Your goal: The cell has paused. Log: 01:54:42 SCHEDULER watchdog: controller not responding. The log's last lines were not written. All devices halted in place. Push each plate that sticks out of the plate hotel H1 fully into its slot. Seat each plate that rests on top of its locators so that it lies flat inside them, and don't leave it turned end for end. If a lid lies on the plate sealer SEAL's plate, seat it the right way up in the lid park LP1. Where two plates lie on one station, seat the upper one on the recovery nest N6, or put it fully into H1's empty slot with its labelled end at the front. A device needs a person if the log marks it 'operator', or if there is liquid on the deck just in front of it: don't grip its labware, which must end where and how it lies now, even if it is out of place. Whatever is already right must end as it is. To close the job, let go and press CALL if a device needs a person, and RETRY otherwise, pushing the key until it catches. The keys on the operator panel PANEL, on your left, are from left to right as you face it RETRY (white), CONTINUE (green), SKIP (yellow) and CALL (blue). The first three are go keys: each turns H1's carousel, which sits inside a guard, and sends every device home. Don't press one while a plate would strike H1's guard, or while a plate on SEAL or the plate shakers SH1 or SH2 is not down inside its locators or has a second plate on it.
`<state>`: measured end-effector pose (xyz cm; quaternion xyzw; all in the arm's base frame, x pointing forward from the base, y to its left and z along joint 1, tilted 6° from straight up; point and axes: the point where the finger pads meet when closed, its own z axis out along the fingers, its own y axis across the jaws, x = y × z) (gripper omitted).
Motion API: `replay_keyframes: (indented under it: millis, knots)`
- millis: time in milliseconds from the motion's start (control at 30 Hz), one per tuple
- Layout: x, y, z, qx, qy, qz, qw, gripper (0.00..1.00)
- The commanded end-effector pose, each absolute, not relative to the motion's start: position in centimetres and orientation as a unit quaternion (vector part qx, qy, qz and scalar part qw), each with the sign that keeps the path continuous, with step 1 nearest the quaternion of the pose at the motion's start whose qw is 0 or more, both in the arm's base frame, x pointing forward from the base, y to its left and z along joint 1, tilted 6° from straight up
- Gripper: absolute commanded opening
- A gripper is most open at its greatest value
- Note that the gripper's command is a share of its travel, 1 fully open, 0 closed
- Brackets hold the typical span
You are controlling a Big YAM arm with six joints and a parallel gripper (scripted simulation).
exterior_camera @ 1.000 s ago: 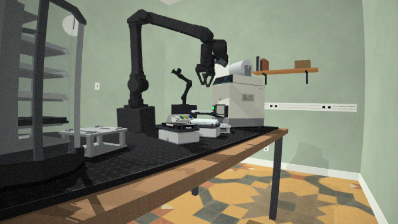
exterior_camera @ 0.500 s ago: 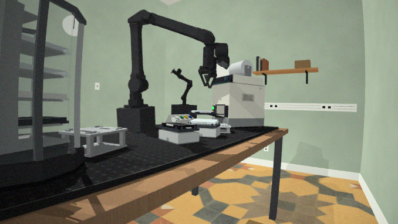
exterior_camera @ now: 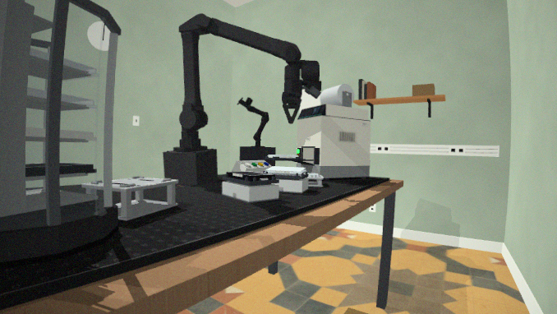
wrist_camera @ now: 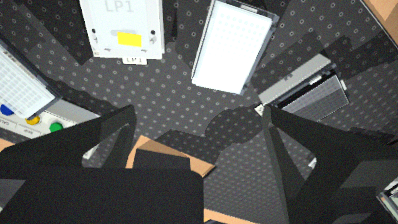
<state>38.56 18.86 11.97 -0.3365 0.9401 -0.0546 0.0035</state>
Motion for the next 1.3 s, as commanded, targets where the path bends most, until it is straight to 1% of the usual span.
replay_keyframes:
  millis: [0, 900, 1267]
  knots:
    - [39.35, 19.64, 13.15, -0.395, 0.917, -0.052, 0.021, 1.00]
    - [39.34, 19.64, 13.14, -0.624, 0.779, -0.056, 0.007, 1.00]
    - [39.33, 19.63, 13.13, -0.719, 0.693, -0.056, -0.001, 1.00]
